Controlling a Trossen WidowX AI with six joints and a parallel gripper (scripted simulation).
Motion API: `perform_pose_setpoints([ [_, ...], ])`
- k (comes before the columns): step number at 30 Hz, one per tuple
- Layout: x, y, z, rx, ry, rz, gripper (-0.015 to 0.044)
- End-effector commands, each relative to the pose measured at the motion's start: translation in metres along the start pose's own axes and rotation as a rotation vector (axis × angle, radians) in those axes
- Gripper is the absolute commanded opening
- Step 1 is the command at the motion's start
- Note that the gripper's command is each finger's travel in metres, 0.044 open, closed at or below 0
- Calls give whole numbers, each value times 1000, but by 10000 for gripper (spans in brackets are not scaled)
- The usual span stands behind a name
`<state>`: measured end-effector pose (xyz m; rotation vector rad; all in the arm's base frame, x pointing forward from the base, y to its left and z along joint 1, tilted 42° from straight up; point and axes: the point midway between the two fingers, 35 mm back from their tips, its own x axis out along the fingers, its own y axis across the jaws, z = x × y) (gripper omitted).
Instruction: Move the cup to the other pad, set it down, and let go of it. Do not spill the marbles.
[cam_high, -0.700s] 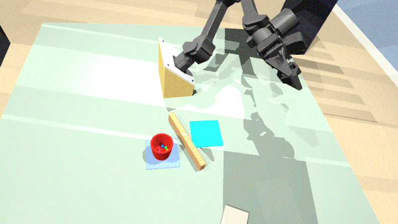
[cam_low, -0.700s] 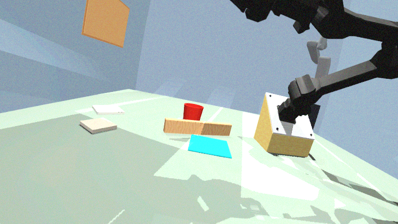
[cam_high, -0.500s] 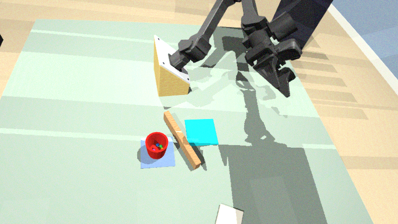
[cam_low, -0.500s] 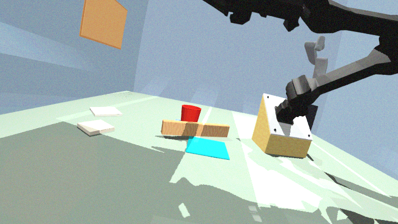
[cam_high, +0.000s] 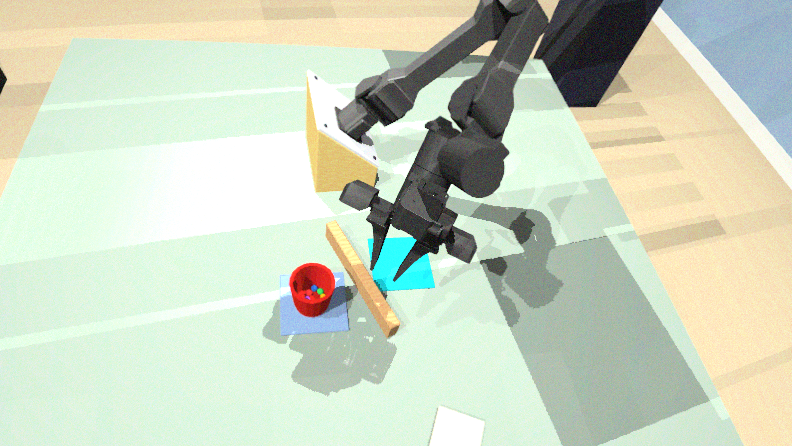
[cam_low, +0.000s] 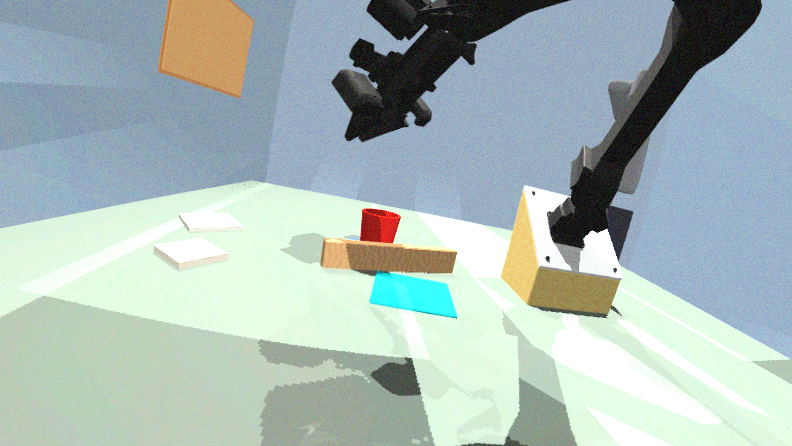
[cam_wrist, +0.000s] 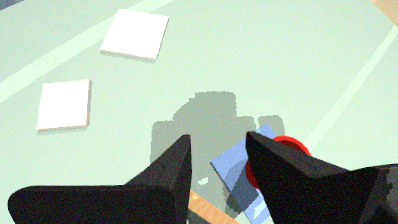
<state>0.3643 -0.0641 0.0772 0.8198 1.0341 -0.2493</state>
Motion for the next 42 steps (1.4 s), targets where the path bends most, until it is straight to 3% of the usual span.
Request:
perform_pose_setpoints([
  [1, 28, -37, -16, 263, 203, -73, 148],
  [11, 67, -117, -72, 1009, 685, -295, 148],
  [42, 97, -115, -98, 1023, 693, -298, 148],
])
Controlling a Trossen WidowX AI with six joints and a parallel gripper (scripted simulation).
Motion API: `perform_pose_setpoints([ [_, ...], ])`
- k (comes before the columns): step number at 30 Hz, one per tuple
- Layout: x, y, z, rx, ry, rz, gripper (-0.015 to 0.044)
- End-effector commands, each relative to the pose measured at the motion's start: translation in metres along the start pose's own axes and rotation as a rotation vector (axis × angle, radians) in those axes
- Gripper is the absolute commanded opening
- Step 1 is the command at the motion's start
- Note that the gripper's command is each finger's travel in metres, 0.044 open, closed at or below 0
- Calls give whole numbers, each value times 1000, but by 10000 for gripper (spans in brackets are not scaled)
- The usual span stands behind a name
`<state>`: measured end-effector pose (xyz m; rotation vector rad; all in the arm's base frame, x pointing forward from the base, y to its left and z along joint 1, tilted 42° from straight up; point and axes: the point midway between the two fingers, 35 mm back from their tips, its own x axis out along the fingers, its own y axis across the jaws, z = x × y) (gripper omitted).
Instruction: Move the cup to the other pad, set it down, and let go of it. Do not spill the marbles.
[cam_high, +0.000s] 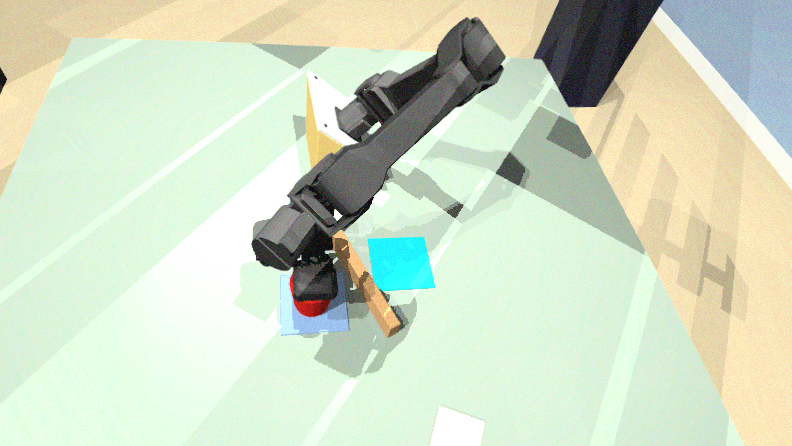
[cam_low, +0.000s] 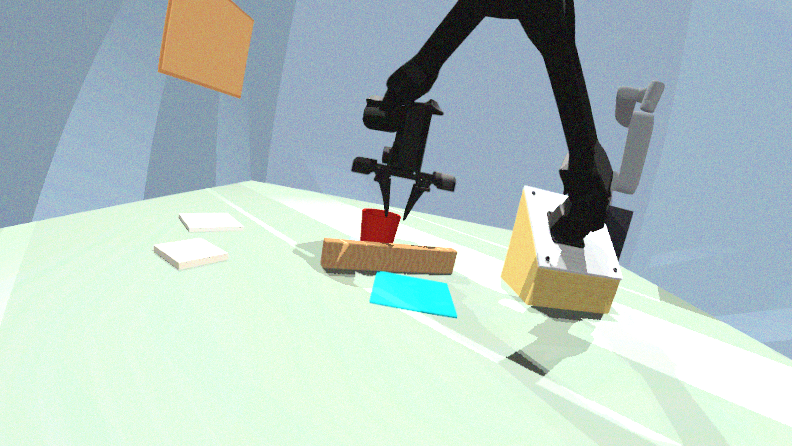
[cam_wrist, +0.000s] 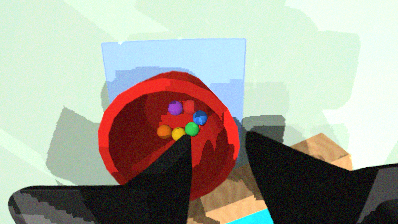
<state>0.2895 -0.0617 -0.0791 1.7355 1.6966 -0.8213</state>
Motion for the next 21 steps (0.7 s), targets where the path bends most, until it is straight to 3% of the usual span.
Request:
perform_pose_setpoints([
  [1, 9, -3, -1, 11, 11, -7, 148],
  [21, 33, -6, -2, 10, 14, -7, 148],
])
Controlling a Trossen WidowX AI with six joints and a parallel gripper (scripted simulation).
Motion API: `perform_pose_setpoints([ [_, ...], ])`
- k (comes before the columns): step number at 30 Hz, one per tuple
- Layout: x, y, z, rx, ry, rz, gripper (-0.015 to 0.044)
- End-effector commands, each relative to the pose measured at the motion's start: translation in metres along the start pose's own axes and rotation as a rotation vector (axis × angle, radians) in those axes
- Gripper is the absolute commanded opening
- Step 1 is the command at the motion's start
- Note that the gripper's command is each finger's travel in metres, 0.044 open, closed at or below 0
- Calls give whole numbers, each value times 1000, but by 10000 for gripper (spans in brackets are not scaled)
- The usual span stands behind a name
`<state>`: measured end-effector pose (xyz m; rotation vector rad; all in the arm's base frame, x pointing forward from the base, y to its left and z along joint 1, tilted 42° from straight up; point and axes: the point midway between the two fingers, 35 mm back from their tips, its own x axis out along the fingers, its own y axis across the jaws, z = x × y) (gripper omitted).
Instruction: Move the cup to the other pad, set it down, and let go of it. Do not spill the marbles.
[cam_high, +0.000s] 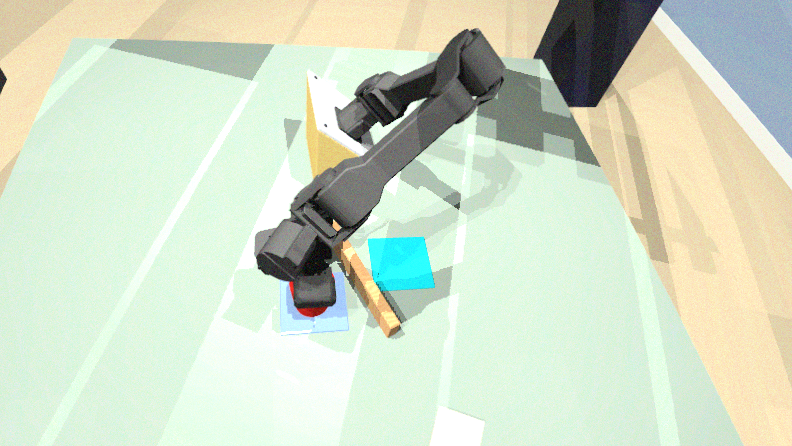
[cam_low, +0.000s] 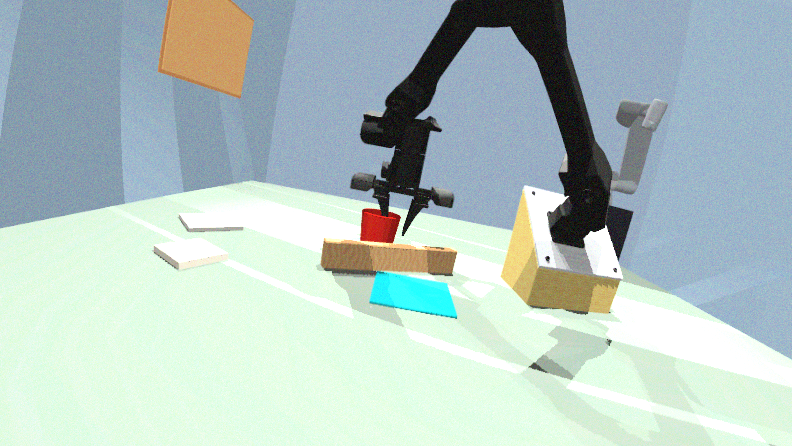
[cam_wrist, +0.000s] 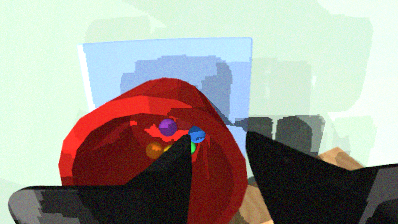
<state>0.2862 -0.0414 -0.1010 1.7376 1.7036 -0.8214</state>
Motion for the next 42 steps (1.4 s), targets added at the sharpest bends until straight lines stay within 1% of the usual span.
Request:
perform_pose_setpoints([
  [1, 3, -2, -1, 8, 9, -3, 148],
  [3, 3, -2, -1, 8, 9, -3, 148],
  [7, 1, -1, 0, 2, 1, -2, 43],
  [13, 1, -1, 0, 2, 1, -2, 3],
  [20, -6, 0, 1, 3, 1, -2, 0],
  [34, -64, -4, 1, 9, 5, -3, 0],
  [42, -67, -6, 1, 9, 5, -3, 0],
])
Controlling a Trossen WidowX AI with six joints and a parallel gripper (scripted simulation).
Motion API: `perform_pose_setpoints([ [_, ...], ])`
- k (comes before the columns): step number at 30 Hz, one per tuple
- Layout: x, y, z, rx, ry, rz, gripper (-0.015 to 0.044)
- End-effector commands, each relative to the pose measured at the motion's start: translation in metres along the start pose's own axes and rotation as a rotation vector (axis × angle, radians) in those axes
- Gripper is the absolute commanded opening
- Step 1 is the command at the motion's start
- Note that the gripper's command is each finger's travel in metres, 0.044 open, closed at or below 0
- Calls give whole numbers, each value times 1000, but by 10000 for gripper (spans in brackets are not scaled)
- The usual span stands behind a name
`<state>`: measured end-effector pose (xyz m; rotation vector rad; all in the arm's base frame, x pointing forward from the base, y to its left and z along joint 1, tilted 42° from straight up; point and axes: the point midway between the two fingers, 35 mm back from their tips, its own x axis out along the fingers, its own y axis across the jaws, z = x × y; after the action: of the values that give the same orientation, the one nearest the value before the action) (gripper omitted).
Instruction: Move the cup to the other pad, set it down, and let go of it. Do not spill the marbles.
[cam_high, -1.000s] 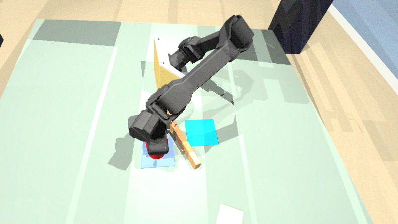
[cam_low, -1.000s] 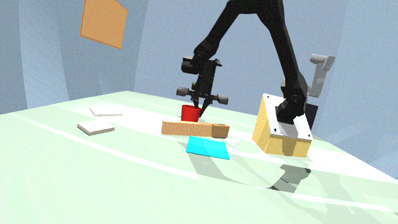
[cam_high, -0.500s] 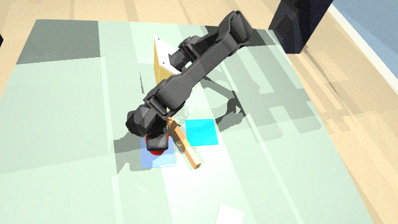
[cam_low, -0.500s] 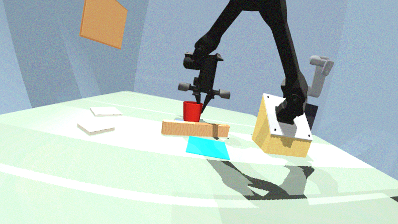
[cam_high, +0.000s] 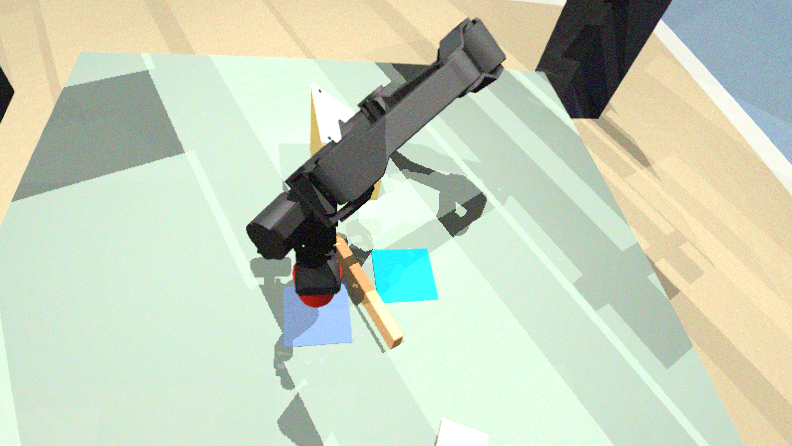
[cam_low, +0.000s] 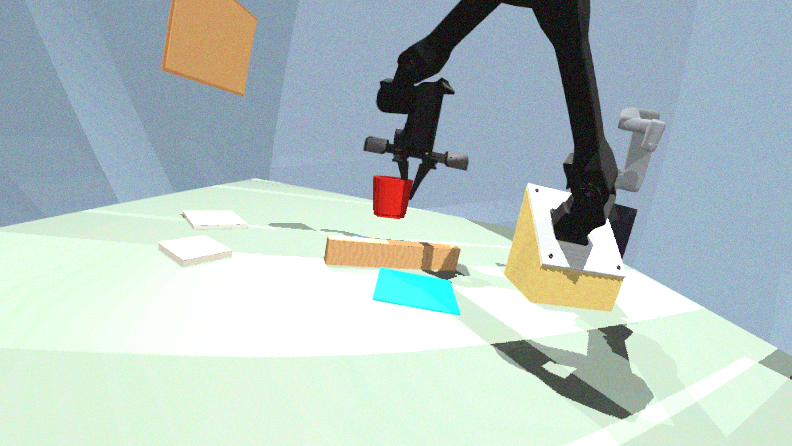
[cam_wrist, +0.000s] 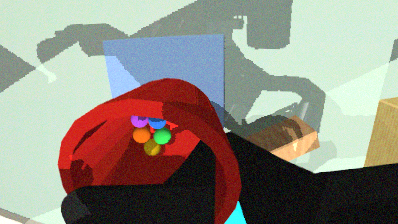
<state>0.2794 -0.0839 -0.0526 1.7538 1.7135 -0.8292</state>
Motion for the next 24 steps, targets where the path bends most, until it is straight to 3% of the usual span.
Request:
perform_pose_setpoints([
  [1, -3, 0, 0, -6, -7, 0, 0],
  [24, -1, -3, -8, -2, -2, 0, 0],
])
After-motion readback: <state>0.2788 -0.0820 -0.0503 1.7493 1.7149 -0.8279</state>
